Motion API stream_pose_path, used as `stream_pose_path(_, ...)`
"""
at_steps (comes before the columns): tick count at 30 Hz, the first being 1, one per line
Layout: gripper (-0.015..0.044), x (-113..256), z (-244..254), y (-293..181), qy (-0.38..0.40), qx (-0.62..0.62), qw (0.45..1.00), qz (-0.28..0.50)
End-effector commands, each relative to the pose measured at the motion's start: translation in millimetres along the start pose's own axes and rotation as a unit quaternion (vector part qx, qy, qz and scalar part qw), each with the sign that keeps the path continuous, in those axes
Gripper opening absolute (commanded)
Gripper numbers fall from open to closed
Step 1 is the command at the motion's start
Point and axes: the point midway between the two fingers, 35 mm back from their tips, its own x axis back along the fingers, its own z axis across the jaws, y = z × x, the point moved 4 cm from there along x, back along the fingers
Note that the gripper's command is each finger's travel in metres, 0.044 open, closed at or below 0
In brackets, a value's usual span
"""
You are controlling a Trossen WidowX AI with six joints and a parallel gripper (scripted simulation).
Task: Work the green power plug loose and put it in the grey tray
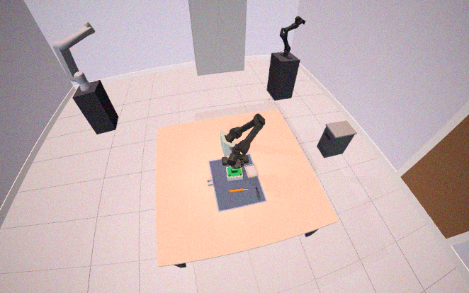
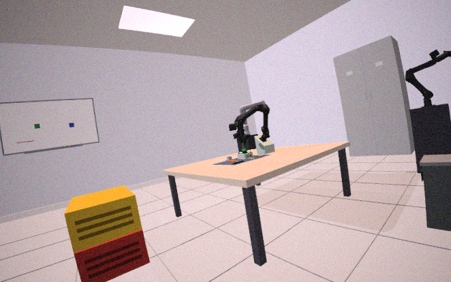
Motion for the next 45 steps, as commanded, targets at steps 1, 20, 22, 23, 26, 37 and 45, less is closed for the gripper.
stream_pose_path(1, 0.0, 13.2, -12.3, -1.7, 0.046, -0.009, 0.999, -0.011)
stream_pose_path(20, 0.0, 26.0, -7.1, -1.8, 0.022, -0.009, 1.0, -0.01)
stream_pose_path(22, 0.0, 26.0, -7.1, -1.8, 0.022, -0.009, 1.0, -0.01)
stream_pose_path(23, 0.0, 26.0, -7.1, -1.8, 0.022, -0.009, 1.0, -0.01)
stream_pose_path(26, 0.0, 16.3, -6.6, -1.6, 0.023, -0.009, 1.0, -0.01)
stream_pose_path(37, 0.0131, 0.2, -5.7, -1.3, 0.023, -0.009, 1.0, -0.01)
stream_pose_path(45, 0.0249, 0.2, -5.7, -1.3, 0.023, -0.009, 1.0, -0.01)
